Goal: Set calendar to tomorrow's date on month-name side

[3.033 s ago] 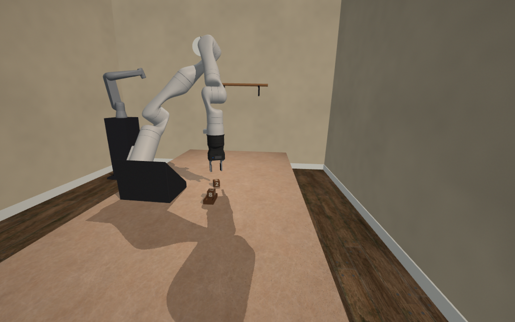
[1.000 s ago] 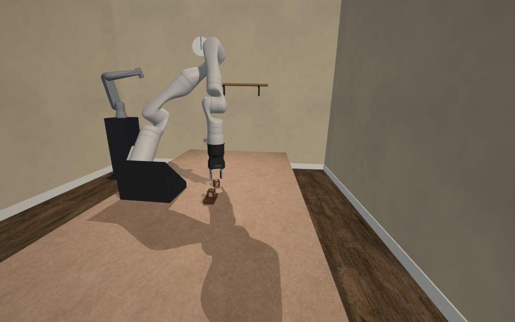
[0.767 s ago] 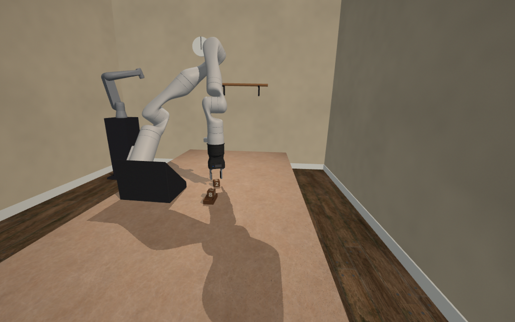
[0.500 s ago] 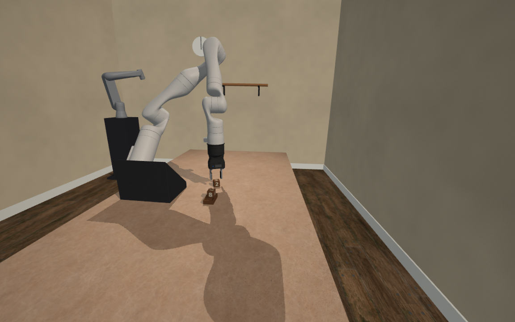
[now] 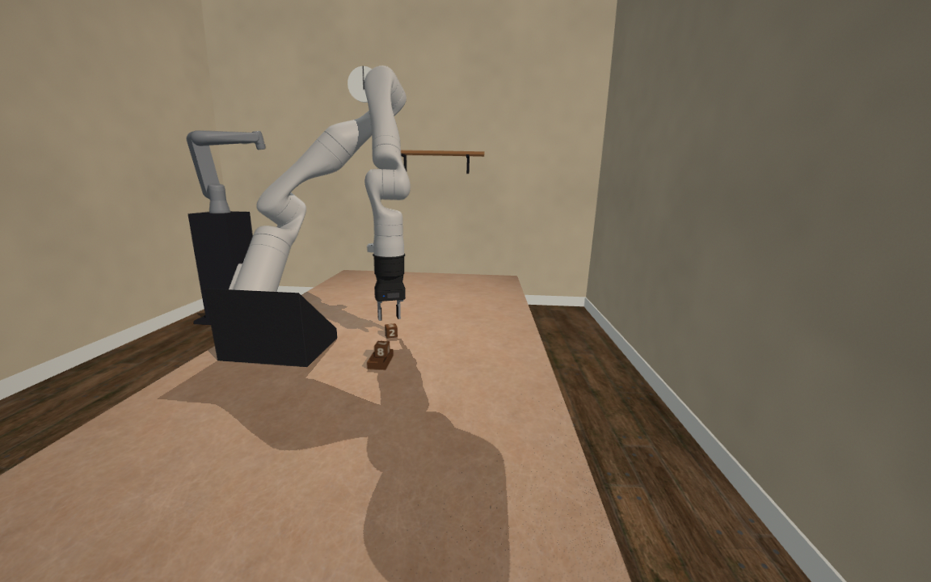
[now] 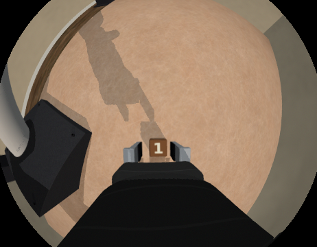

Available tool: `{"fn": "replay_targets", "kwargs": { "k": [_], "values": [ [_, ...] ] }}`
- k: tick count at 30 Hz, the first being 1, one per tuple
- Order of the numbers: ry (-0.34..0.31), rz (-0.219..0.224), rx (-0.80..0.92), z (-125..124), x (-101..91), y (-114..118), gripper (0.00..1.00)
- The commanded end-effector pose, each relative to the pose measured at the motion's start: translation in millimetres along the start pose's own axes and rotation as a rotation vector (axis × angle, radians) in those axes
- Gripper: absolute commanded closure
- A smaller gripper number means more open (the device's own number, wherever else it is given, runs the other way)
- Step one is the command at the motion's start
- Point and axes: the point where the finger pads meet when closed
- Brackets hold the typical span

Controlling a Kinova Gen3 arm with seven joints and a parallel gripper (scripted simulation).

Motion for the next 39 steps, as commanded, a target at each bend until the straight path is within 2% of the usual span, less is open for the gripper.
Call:
{"fn": "replay_targets", "kwargs": {
  "k": [1, 10, 21, 26, 33, 35, 39],
  "values": [
    [-0.009, 0.009, -0.004, 2, -4.7, 4, 0.13],
    [-0.009, 0.009, -0.004, 1, -27.6, 3, 0.13],
    [-0.020, 0.009, -0.004, 1, -28.8, 4, 0.13],
    [-0.070, 0.008, -0.004, 1, -27.2, 4, 0.13],
    [-0.183, 0.013, -0.004, -1, -26.5, 5, 0.13],
    [-0.183, 0.013, -0.004, -1, -26.5, 5, 0.13],
    [-0.237, 0.019, -0.004, -1, -27.6, 4, 0.13]
  ]
}}
Point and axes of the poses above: the point where the finger pads meet when closed, its own x axis out along the fingers, its own y axis across the jaws, z = x × y, and after that the axes turned 3 degrees about x, right-handed
